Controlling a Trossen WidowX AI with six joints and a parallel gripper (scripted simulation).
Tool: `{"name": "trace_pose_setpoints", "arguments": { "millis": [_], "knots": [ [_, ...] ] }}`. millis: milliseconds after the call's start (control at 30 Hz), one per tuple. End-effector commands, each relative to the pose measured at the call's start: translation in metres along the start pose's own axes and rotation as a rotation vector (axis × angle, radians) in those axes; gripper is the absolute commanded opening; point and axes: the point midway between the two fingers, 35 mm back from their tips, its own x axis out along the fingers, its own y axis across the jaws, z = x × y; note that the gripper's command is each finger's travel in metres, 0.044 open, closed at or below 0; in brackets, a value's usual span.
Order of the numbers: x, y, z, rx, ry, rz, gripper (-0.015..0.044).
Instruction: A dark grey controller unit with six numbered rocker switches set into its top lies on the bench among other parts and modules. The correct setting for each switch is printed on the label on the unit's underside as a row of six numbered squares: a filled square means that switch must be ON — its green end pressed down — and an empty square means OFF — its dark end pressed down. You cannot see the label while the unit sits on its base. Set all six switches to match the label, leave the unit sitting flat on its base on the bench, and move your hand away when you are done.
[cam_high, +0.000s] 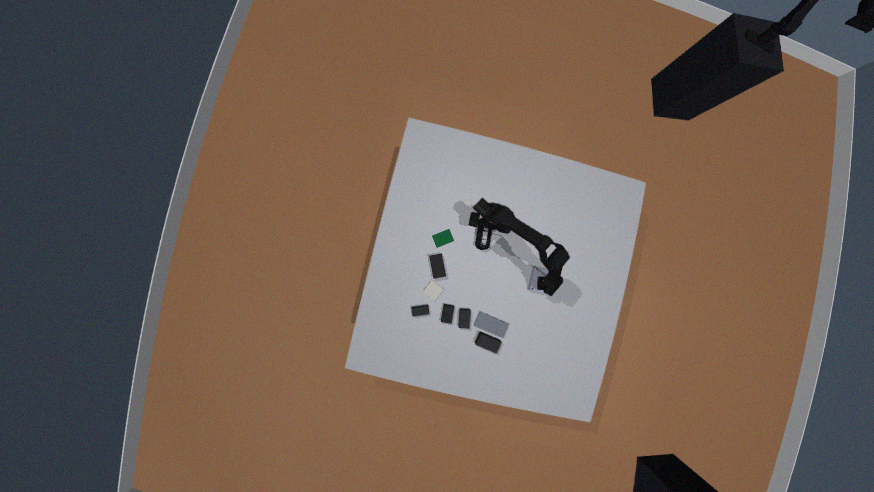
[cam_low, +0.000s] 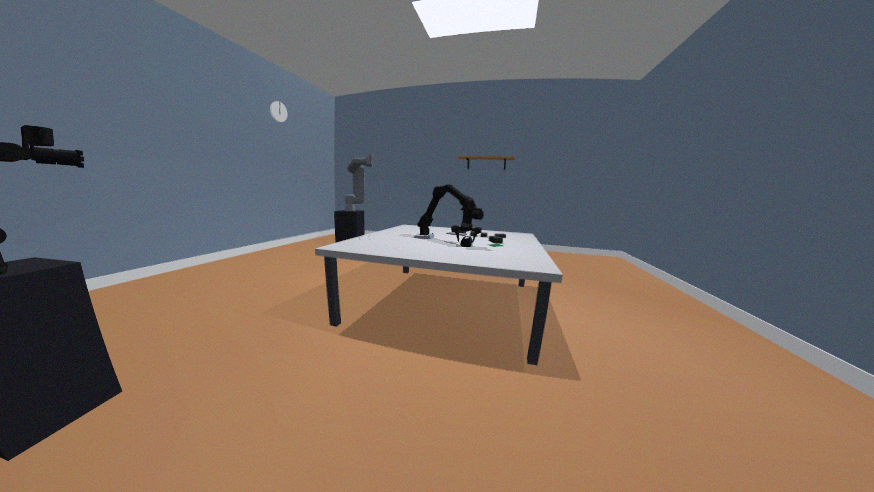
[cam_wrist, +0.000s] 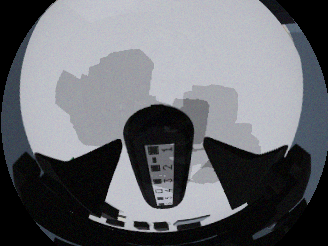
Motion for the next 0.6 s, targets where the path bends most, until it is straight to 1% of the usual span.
{"name": "trace_pose_setpoints", "arguments": {
  "millis": [0, 567],
  "knots": [
    [-0.0295, 0.0024, -0.0402, -0.017, -0.006, 0.016, 0.044],
    [-0.031, 0.0021, -0.0427, -0.017, -0.006, 0.016, 0.044]
  ]
}}
